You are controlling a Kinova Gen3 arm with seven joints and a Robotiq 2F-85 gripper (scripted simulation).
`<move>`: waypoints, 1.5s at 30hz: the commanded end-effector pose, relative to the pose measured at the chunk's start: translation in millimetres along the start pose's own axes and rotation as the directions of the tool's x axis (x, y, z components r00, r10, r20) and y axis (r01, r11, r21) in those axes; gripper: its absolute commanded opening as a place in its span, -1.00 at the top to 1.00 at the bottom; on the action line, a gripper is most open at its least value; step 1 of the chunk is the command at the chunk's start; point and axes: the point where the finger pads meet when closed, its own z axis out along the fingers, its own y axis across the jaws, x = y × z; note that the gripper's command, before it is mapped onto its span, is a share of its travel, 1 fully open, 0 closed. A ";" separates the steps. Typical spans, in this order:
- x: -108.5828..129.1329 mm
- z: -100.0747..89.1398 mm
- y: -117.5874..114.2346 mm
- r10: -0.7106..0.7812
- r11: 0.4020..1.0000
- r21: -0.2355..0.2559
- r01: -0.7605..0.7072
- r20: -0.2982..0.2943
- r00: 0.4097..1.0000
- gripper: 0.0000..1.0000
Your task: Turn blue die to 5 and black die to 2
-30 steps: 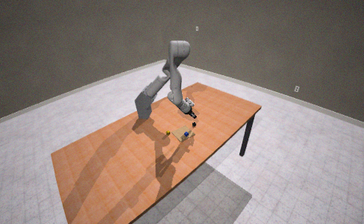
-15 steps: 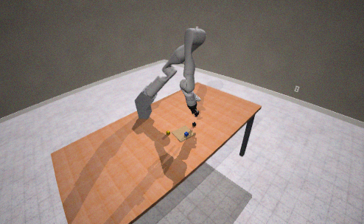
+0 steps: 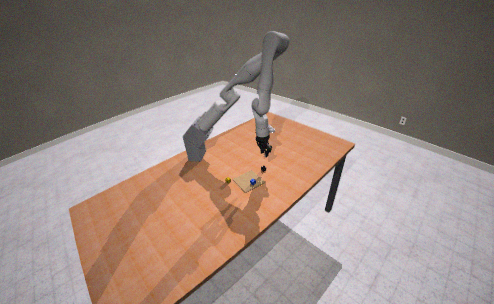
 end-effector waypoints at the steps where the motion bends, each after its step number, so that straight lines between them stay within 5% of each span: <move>1: 0.2 -2.5 -3.5 -0.036 0.999 -0.019 0.037 0.045 0.998 0.19; 19: 1.5 -5.7 -3.3 -0.042 0.997 -0.059 0.047 0.086 0.995 0.19; 20: 1.5 -5.7 -3.3 -0.042 0.997 -0.059 0.047 0.086 0.995 -1.00; 45: 4.6 -4.6 -2.1 -0.075 0.995 -0.058 0.079 0.078 0.994 -1.00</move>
